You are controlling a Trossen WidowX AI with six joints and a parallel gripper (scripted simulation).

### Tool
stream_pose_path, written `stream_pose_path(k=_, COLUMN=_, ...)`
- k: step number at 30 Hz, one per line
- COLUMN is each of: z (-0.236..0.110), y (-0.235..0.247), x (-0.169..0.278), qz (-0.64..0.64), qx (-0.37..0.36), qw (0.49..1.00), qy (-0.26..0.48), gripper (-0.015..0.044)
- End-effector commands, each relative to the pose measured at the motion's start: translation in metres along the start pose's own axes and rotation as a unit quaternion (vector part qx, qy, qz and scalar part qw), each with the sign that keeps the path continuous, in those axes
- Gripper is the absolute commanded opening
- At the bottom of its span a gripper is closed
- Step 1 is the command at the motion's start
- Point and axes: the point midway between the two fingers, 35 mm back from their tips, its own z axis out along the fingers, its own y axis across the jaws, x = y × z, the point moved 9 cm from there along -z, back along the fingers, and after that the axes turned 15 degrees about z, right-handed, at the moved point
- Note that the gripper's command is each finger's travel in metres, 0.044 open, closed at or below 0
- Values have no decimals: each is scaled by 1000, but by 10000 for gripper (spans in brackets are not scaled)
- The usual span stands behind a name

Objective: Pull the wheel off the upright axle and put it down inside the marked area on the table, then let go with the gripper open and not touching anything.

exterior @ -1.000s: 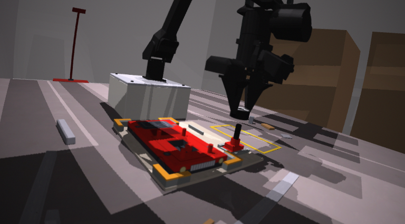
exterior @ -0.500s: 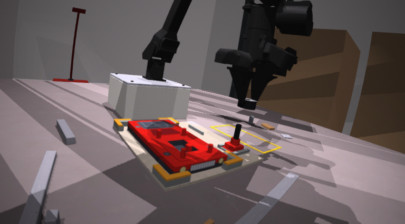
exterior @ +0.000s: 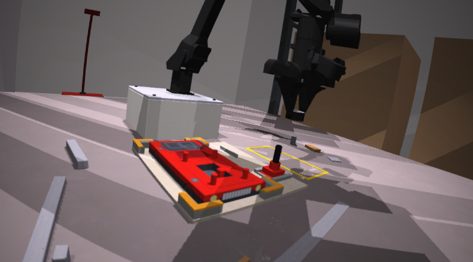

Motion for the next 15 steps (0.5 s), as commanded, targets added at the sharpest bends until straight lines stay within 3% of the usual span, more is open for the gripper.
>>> stream_pose_path(k=1, z=-1, y=11, x=16, qz=1, qx=-1, qw=1000, qy=0, gripper=0)
stream_pose_path(k=15, z=20, y=13, x=18, qz=1, qx=-1, qw=1000, qy=0, gripper=0)
